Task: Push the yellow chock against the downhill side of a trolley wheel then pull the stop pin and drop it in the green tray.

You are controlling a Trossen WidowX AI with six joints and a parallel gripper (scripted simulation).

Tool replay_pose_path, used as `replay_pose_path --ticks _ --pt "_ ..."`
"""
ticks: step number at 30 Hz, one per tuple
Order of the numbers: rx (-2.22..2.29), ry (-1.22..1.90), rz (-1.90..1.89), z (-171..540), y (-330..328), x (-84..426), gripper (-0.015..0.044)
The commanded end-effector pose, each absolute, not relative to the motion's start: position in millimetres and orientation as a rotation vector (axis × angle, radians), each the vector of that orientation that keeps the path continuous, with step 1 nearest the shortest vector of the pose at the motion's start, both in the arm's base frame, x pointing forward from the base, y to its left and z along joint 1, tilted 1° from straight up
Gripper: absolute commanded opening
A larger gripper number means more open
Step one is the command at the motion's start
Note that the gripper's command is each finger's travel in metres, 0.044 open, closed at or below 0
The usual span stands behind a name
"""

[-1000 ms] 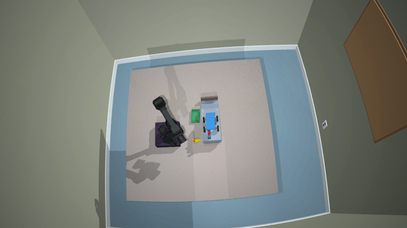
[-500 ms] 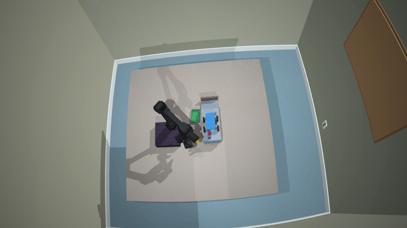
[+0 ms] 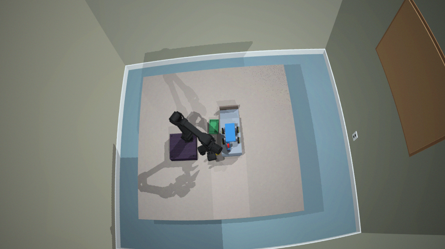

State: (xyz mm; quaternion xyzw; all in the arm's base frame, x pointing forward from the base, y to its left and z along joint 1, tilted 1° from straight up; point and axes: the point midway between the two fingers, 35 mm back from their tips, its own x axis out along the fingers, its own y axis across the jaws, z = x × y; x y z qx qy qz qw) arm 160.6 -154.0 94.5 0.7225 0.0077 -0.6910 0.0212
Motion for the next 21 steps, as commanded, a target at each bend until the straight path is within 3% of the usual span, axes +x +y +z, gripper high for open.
replay_pose_path --ticks 1,21 --pt "2.238 0.04 -2.169 79 -152 160 0.019" --pt "2.238 0.04 -2.169 44 -151 161 0.019"
